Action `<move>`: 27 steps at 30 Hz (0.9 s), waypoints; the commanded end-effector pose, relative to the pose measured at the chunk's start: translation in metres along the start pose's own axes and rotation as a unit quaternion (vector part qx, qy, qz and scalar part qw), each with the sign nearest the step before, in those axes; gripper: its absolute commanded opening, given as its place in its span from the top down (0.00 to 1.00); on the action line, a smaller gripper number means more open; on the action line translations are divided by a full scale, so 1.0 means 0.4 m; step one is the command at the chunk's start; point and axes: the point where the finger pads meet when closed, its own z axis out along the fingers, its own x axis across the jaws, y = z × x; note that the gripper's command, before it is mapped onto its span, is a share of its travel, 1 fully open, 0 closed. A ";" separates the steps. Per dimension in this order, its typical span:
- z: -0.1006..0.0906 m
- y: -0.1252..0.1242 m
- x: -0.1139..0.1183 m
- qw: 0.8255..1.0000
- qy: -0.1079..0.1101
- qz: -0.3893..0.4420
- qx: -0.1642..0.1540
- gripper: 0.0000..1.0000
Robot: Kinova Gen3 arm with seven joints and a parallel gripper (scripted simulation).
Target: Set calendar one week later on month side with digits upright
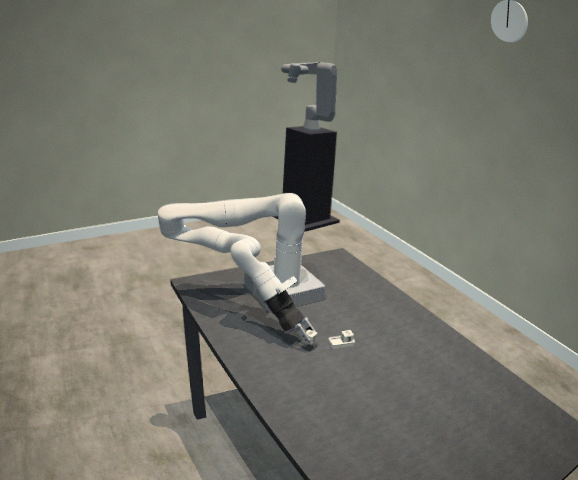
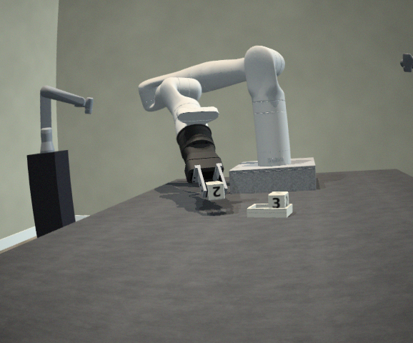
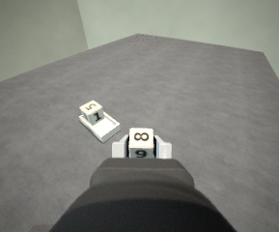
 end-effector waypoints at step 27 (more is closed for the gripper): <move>0.046 0.041 -0.003 1.000 -0.002 0.003 0.003 0.40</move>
